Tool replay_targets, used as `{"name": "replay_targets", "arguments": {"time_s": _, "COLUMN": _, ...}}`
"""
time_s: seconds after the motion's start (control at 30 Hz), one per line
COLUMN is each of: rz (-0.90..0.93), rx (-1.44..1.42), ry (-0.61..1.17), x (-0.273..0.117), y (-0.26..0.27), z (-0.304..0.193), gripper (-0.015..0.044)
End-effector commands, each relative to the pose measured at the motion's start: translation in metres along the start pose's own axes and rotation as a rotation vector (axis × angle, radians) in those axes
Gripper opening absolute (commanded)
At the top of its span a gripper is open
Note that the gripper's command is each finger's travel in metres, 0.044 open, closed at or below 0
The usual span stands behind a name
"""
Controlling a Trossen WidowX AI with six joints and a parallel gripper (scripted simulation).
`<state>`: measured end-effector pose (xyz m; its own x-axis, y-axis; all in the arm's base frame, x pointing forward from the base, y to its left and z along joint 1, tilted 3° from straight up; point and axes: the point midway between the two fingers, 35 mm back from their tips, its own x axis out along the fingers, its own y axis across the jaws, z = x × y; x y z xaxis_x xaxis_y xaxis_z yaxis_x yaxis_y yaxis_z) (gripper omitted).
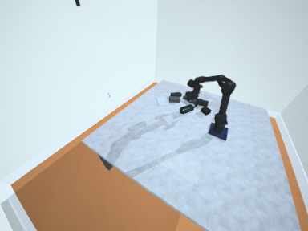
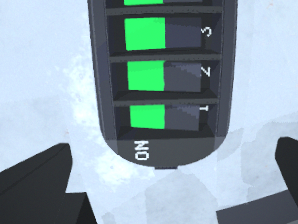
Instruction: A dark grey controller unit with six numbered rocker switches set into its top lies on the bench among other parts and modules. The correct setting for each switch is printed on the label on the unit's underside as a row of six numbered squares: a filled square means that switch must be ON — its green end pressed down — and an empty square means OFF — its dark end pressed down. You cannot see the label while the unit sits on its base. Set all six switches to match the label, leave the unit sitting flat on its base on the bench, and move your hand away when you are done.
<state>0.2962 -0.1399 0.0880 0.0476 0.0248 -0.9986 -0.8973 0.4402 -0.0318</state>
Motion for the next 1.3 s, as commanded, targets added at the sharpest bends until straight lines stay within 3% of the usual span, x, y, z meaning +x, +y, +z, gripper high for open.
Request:
{"name": "replay_targets", "arguments": {"time_s": 0.0, "rz": 0.009, "rx": -0.001, "ry": -0.004, "x": 0.010, "y": 0.001, "z": 0.001, "gripper": 0.0440}}
{"name": "replay_targets", "arguments": {"time_s": 0.53, "rz": 0.009, "rx": -0.001, "ry": -0.003, "x": 0.033, "y": 0.003, "z": 0.001, "gripper": 0.0440}}
{"name": "replay_targets", "arguments": {"time_s": 0.67, "rz": 0.009, "rx": -0.001, "ry": -0.003, "x": 0.033, "y": 0.003, "z": 0.001, "gripper": 0.0335}}
{"name": "replay_targets", "arguments": {"time_s": 1.13, "rz": 0.009, "rx": -0.001, "ry": -0.003, "x": 0.033, "y": 0.003, "z": 0.001, "gripper": 0.0242}}
{"name": "replay_targets", "arguments": {"time_s": 1.27, "rz": 0.009, "rx": -0.002, "ry": -0.003, "x": 0.033, "y": 0.002, "z": 0.001, "gripper": 0.0137}}
